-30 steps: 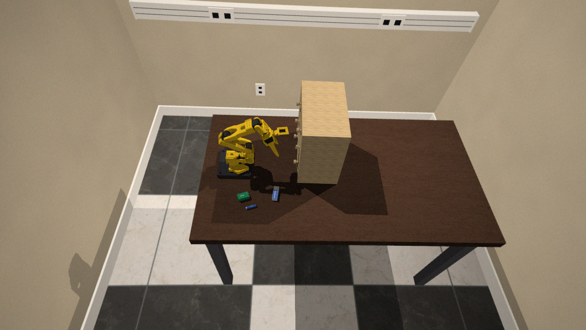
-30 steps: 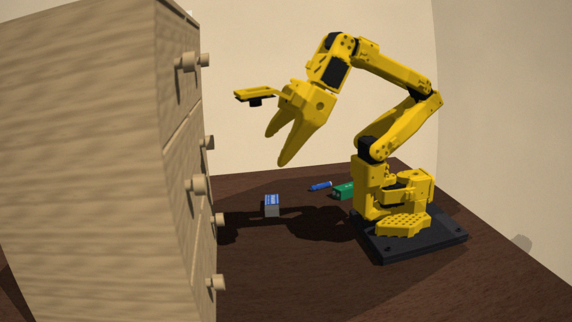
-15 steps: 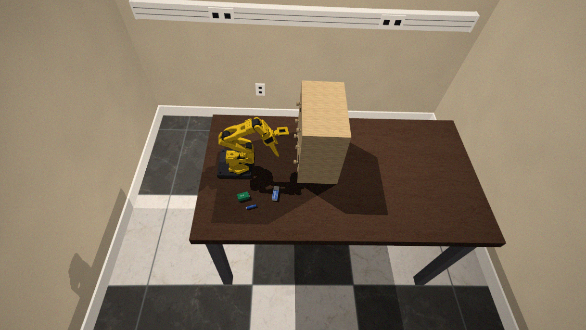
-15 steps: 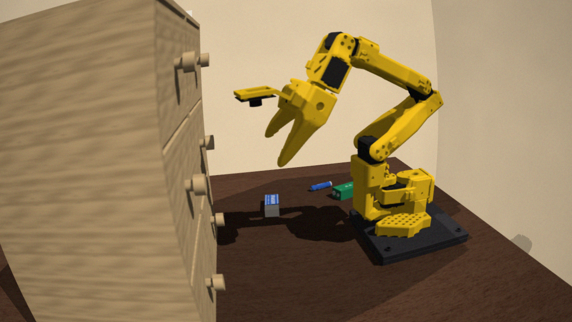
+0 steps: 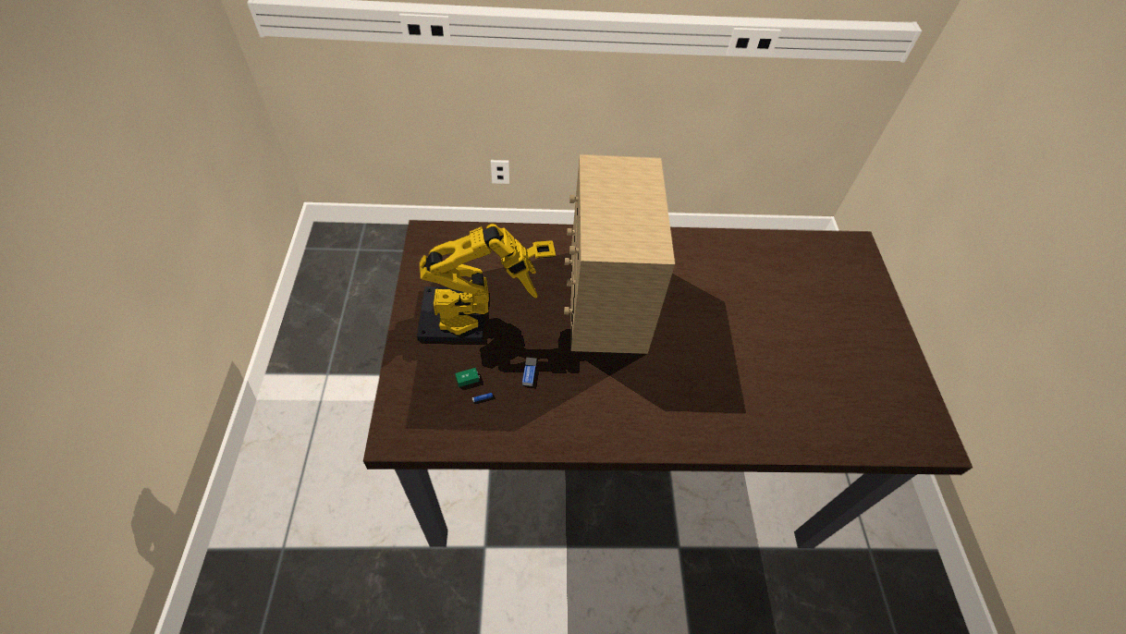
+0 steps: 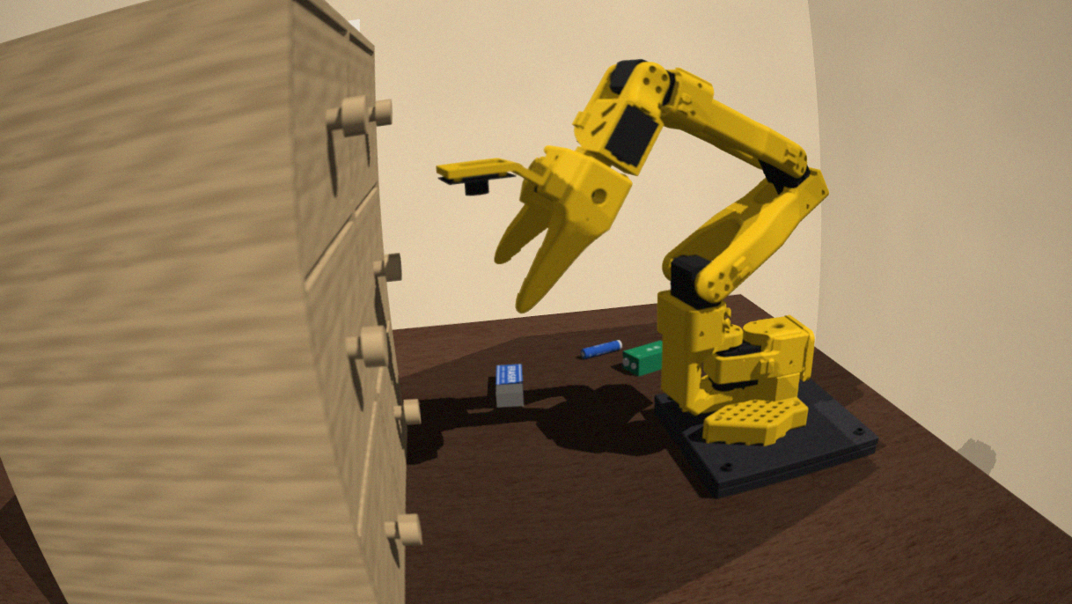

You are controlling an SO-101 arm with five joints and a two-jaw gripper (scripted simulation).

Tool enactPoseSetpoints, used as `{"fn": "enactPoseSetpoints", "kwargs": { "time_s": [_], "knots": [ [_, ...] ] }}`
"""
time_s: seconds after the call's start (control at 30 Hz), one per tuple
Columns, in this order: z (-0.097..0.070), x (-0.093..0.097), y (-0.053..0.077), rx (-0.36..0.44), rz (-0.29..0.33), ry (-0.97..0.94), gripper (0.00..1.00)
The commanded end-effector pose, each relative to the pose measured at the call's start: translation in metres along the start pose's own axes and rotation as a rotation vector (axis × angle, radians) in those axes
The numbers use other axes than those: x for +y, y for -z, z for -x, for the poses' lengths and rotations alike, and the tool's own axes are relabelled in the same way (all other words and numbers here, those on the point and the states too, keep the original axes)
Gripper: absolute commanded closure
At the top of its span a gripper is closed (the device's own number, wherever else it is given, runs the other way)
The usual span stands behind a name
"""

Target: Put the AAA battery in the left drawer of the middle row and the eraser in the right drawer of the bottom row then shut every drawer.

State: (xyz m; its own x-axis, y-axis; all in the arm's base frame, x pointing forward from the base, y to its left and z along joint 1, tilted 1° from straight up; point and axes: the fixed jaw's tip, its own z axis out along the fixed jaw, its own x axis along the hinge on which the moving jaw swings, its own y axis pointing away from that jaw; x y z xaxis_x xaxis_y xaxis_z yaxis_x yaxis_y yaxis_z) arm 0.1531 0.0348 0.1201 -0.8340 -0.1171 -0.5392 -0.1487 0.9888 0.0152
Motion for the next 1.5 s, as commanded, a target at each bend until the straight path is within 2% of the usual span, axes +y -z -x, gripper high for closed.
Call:
{"fn": "enactPoseSetpoints", "kwargs": {
  "time_s": [0.0, 0.27, 0.33, 0.8, 0.83, 0.9, 1.4, 1.47],
  "knots": [
    [0.008, 0.009, 0.001, -0.057, 0.037, -0.049, 0.53],
    [0.026, 0.029, 0.007, -0.16, 0.129, -0.161, 0.57],
    [0.026, 0.029, 0.007, -0.16, 0.129, -0.161, 0.57],
    [0.051, 0.068, 0.027, -0.284, 0.36, -0.37, 0.64],
    [0.052, 0.07, 0.029, -0.29, 0.379, -0.385, 0.64],
    [0.052, 0.07, 0.029, -0.29, 0.379, -0.385, 0.64],
    [0.067, 0.112, 0.063, -0.307, 0.702, -0.616, 0.72],
    [0.067, 0.112, 0.063, -0.307, 0.702, -0.616, 0.72]
  ]
}}
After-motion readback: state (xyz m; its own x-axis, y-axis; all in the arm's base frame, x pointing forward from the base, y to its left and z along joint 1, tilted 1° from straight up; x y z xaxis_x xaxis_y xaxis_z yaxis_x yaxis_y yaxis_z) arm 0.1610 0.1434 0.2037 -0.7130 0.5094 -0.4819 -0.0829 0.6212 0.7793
